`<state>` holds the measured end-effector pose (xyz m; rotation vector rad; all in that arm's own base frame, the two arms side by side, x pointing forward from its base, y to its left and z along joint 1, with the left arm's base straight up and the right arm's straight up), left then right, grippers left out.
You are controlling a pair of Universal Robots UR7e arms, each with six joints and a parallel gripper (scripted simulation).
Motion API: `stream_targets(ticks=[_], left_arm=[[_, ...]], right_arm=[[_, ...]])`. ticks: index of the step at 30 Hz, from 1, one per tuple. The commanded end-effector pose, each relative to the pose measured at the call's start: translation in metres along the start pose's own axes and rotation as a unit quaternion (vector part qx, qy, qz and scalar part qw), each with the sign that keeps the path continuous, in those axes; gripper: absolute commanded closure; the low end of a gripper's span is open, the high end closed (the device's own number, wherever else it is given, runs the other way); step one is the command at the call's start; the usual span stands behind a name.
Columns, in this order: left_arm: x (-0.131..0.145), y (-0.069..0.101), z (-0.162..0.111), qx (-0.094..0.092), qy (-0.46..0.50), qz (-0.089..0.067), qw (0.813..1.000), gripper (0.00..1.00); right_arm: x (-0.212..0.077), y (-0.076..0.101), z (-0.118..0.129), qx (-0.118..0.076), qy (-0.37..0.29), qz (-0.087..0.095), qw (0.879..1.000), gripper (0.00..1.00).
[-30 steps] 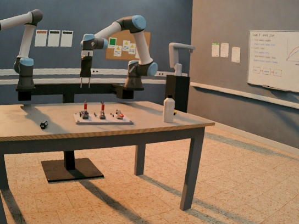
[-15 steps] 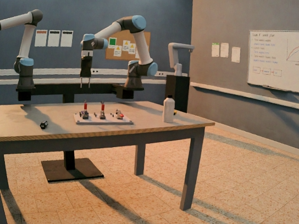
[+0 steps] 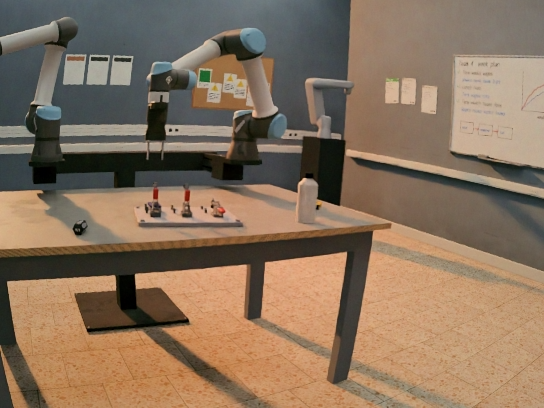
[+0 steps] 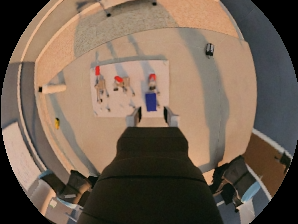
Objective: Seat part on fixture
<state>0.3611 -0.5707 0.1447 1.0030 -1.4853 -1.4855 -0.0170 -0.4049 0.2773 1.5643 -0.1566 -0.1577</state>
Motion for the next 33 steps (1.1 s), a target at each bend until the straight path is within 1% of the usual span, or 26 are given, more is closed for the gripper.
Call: stream_targets(ticks=[1, 2, 33], left_arm=[[0.0006, 0.0002, 0.0005, 0.0, -0.001, 0.0, 1.0, 0.13], [0.0006, 0.0002, 0.0005, 0.0, -0.001, 0.0, 1.0, 1.0], [0.0006, 0.0001, 0.0006, 0.0, -0.001, 0.0, 1.0, 1.0]], right_arm=[[-0.0011, -0.0003, -0.0011, 0.0, -0.001, 0.0, 1.0, 0.0], [-0.0011, -0.0003, -0.0011, 0.0, -0.001, 0.0, 1.0, 0.0], [-0.0011, -0.0003, -0.0011, 0.0, -0.001, 0.0, 1.0, 0.0]])
Point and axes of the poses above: on each arm, the point where the finger pads meet when closed, its own y axis back along the fingers, its own x axis across the jaws, z = x × y, the point moved 9 cm from there along y, back along the fingers, and after that the axes turned 9 degrees about -y, right-handed, at the moved point
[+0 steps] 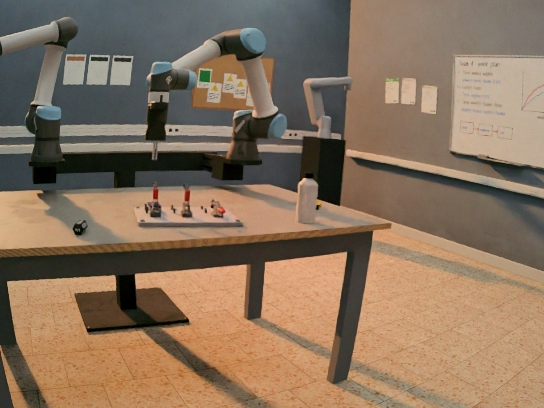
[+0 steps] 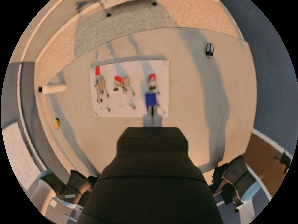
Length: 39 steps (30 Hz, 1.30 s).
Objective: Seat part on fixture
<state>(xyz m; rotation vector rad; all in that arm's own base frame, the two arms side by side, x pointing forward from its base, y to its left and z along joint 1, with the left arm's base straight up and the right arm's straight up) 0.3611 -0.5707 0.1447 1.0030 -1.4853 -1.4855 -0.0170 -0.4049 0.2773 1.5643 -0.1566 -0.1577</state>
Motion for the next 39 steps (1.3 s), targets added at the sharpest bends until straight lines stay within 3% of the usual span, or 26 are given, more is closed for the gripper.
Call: stream_targets(ticks=[1, 12, 16, 20, 25, 27, 33, 39], left_arm=[[0.001, 0.0, 0.001, 0.0, -0.001, 0.0, 1.0, 1.0], [0.0, -0.001, 0.001, 0.0, -0.001, 0.0, 1.0, 1.0], [0.0, -0.01, 0.001, -0.001, -0.001, -0.001, 1.0, 1.0], [0.0, -0.032, 0.001, -0.001, -0.001, -0.001, 1.0, 1.0], [0.0, -0.073, 0.001, -0.001, -0.001, -0.001, 1.0, 1.0], [0.0, -0.073, 0.001, -0.001, -0.001, -0.001, 1.0, 1.0], [0.0, -0.117, 0.001, -0.001, -0.001, -0.001, 1.0, 1.0], [0.001, -0.134, 0.0, 0.0, -0.001, 0.0, 1.0, 1.0]], right_arm=[[-0.001, 0.0, -0.001, 0.0, -0.001, 0.0, 1.0, 0.0], [-0.001, 0.0, -0.001, 0.0, -0.001, 0.0, 1.0, 0.0], [-0.001, 0.0, -0.001, 0.0, -0.001, 0.0, 1.0, 0.0], [-0.001, 0.0, -0.001, 0.0, -0.001, 0.0, 1.0, 0.0], [-0.001, 0.0, -0.001, 0.0, -0.001, 0.0, 1.0, 0.0], [-0.001, 0.0, -0.001, 0.0, -0.001, 0.0, 1.0, 0.0], [-0.001, 0.0, -0.001, 0.0, -0.001, 0.0, 1.0, 0.0], [-0.001, 0.0, -0.001, 0.0, -0.001, 0.0, 1.0, 0.0]])
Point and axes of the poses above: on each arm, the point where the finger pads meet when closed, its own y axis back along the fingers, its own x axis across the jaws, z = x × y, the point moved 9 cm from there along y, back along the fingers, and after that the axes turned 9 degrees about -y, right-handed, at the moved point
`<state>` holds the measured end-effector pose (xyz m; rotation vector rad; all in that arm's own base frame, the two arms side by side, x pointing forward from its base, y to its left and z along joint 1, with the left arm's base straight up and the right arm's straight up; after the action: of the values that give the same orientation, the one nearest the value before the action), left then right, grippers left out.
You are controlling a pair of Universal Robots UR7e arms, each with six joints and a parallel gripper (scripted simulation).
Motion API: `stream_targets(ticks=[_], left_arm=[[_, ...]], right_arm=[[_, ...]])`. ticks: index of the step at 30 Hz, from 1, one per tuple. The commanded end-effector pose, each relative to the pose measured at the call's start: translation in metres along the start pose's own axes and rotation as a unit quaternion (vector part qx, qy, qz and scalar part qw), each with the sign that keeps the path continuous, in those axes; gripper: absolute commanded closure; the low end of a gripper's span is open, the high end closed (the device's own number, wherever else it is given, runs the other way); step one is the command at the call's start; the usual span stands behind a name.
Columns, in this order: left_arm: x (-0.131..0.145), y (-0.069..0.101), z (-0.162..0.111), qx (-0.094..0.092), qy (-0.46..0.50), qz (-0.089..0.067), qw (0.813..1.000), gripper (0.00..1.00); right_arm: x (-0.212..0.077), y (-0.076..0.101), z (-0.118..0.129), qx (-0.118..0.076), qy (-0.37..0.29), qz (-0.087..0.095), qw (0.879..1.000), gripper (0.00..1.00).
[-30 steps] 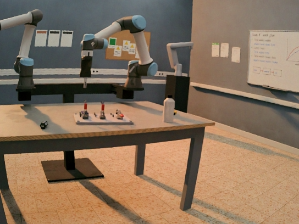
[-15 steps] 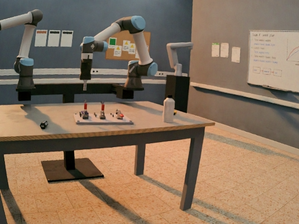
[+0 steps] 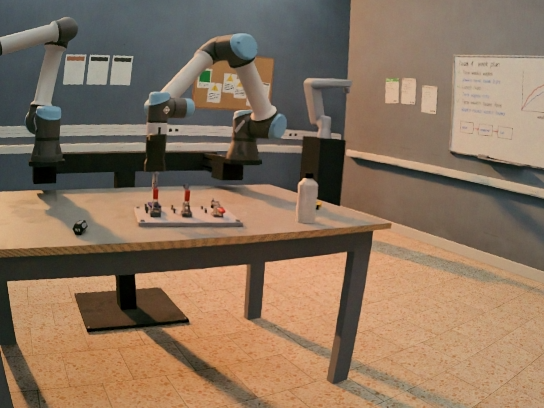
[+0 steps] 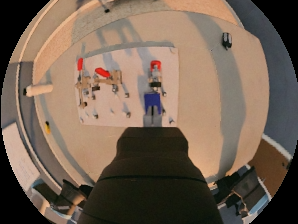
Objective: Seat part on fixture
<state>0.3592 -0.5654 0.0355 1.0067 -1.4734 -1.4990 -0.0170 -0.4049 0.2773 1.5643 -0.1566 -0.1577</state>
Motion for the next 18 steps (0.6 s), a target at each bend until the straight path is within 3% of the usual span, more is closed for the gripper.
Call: stream_targets(ticks=[1, 18], left_arm=[[0.006, -0.025, -0.004, 0.005, -0.001, 0.006, 1.0, 1.0], [0.006, -0.025, 0.009, 0.005, -0.001, 0.006, 1.0, 1.0]], right_arm=[[-0.001, 0.0, -0.001, 0.0, -0.001, 0.0, 1.0, 0.0], [-0.001, 0.0, -0.001, 0.0, -0.001, 0.0, 1.0, 0.0]])
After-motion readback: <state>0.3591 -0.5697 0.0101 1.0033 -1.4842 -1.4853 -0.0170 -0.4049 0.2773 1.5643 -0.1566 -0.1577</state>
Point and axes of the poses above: on each arm, the point where the finger pads meet when closed, its own y axis back along the fingers, its own x axis across the jaws, z = x × y, the point moved 9 cm from there along y, back along the fingers, and after that the axes turned 9 degrees about -y, right-handed, at the moved point
